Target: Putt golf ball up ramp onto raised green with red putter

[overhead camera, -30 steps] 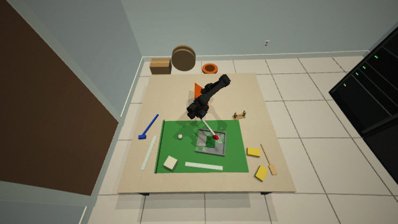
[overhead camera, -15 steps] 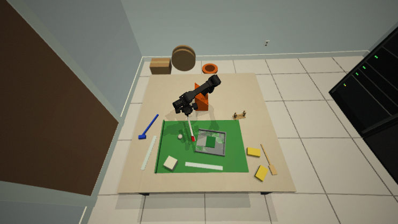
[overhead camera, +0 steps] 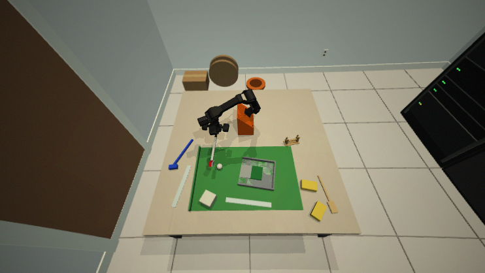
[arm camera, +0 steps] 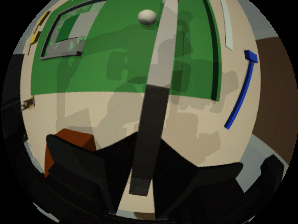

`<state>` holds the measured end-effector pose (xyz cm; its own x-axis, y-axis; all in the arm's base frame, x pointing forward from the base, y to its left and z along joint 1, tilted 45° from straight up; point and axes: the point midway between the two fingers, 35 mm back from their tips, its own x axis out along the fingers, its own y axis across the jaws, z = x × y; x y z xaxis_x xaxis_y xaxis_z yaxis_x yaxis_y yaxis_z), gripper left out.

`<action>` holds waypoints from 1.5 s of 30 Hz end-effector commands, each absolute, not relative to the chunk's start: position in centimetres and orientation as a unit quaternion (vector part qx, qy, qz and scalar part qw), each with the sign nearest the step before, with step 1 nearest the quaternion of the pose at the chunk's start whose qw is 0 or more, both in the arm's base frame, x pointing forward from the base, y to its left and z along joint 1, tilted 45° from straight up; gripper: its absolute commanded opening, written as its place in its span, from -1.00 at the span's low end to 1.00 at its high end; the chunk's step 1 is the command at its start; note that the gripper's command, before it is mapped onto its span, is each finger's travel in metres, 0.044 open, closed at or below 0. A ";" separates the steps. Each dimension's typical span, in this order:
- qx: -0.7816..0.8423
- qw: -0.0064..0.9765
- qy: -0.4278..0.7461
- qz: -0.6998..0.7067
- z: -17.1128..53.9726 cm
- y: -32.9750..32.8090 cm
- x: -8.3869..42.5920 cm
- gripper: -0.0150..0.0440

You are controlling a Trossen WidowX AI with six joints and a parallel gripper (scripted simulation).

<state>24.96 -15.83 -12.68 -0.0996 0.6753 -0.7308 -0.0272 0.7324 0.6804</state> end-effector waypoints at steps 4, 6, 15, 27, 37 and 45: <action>0.251 0.623 0.693 0.263 -13.8 -16.4 24.4 -0.49; 0.251 0.623 0.693 0.263 -14.2 -16.0 24.4 -0.49; 0.251 0.623 0.692 0.263 -16.4 -13.8 24.0 -0.49; 0.251 0.623 0.692 0.264 -17.5 -12.8 23.9 -0.49; 0.251 0.623 0.692 0.264 -18.6 -11.8 23.7 -0.49; 0.246 0.622 0.694 0.266 -18.4 -12.0 23.7 -0.49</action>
<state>23.68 -11.98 -18.41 -0.1060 0.6730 -0.7320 0.0121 0.7369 0.6758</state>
